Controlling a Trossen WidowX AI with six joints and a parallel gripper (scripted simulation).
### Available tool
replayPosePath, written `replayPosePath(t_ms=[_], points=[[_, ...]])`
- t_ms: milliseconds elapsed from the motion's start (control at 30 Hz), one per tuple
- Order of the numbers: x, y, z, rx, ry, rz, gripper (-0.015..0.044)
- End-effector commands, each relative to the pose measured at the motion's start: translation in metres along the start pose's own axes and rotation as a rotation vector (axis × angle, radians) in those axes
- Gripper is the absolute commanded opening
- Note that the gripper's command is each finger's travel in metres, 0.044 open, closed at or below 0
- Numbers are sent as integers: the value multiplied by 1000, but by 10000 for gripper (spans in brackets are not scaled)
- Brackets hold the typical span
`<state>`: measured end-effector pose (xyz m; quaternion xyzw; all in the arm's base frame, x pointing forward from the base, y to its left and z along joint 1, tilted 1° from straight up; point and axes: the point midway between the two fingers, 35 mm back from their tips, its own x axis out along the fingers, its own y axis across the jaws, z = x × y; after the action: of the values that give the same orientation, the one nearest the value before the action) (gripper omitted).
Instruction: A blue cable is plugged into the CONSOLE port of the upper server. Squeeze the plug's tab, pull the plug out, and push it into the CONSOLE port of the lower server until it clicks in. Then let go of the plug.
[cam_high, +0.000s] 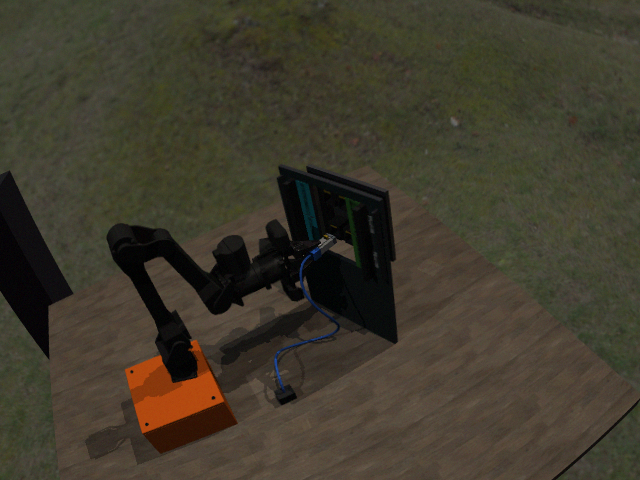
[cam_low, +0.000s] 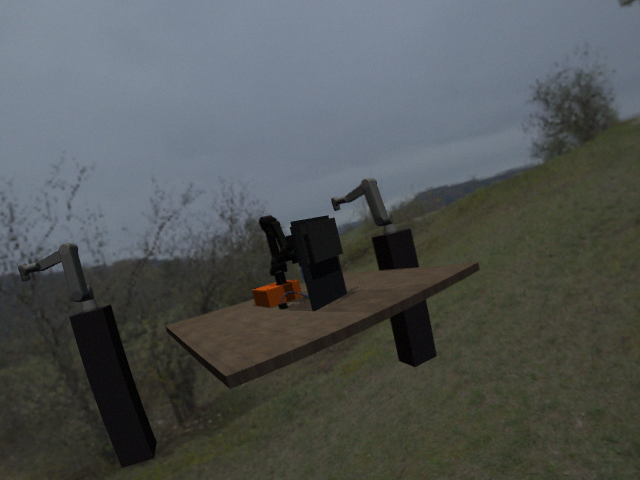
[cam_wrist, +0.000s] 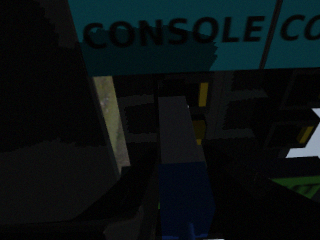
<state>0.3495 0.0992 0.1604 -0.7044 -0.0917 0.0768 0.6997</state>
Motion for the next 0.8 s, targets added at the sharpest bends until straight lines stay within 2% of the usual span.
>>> replayPosePath(t_ms=[0,767], points=[[3,-4,0,1,4,-13,0],[8,-5,5,2,4,-15,0]])
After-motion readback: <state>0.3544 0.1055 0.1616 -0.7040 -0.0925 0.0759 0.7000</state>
